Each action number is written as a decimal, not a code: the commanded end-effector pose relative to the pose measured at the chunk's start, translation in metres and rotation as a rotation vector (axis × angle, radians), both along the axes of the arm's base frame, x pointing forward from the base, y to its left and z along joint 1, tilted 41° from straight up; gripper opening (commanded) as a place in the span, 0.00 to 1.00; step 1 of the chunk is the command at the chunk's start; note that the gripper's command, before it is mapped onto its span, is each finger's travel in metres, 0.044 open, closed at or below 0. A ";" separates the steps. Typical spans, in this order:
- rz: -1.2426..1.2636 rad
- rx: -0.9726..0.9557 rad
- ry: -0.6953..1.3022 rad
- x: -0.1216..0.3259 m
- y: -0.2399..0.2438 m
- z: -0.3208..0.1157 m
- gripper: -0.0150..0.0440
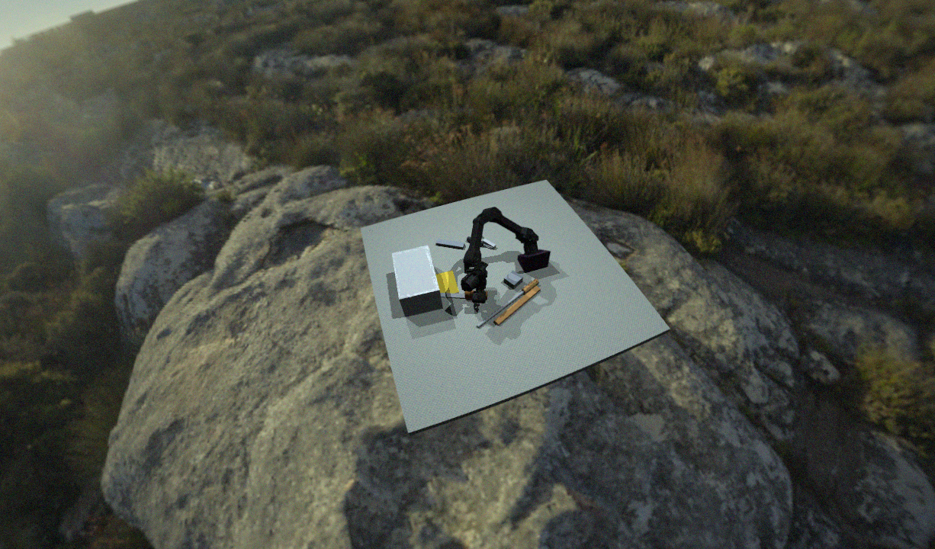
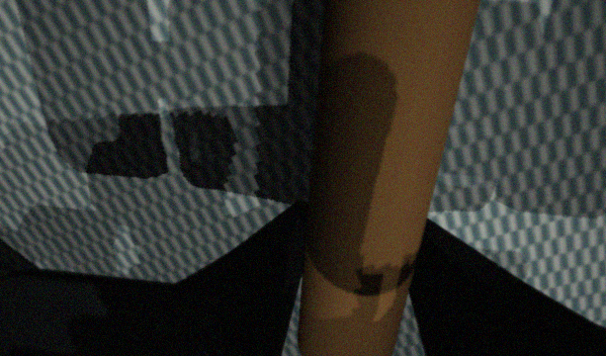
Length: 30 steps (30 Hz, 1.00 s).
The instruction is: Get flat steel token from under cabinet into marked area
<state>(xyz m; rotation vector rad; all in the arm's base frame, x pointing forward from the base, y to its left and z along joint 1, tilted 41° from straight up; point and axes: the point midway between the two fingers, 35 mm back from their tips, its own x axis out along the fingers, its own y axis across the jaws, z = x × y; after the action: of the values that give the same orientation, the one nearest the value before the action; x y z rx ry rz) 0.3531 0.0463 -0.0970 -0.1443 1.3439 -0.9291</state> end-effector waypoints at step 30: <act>-0.002 0.003 -0.004 0.039 -0.017 0.012 0.25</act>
<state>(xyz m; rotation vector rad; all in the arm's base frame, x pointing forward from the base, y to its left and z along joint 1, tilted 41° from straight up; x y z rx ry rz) 0.3864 0.0316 -0.0867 -0.1436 1.3419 -0.9303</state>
